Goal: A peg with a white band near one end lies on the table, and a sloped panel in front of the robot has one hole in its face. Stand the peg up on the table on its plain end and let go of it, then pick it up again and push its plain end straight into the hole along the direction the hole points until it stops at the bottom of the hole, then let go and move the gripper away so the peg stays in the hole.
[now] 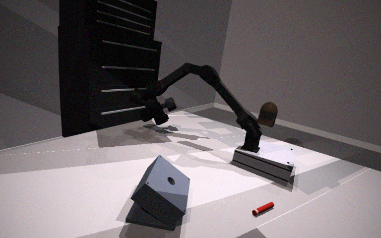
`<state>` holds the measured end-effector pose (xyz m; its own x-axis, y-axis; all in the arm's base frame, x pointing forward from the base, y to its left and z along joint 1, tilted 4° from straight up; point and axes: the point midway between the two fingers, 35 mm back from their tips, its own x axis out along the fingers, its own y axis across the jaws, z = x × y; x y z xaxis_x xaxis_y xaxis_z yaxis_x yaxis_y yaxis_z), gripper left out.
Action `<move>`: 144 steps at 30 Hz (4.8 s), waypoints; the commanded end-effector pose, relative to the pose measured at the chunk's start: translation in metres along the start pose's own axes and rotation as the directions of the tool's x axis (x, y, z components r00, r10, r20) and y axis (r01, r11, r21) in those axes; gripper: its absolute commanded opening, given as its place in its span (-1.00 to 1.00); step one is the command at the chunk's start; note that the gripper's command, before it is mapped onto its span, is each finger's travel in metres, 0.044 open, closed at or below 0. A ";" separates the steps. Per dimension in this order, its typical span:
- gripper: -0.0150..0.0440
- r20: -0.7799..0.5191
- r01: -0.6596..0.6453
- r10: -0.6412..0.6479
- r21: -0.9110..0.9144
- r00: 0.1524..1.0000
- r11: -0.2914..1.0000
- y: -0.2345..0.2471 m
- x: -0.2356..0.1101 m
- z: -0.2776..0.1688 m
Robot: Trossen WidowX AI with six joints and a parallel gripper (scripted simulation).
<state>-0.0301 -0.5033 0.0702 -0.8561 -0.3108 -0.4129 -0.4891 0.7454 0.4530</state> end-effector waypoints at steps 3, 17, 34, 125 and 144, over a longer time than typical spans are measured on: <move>1.00 0.001 0.013 -0.013 0.016 1.000 1.000 -0.002 -0.005 0.001; 1.00 0.027 0.224 -0.242 0.287 0.970 0.931 -0.028 -0.089 0.020; 1.00 0.106 0.355 -0.513 0.603 0.852 0.714 -0.038 -0.204 0.063; 1.00 0.760 -0.652 -0.484 0.635 0.433 0.414 0.279 -0.434 0.453; 1.00 0.760 -0.652 -0.484 0.635 0.433 0.414 0.265 -0.421 0.476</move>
<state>0.2824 0.1063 -0.0043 0.0022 -0.0465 -0.9989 0.4610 0.8865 -0.0403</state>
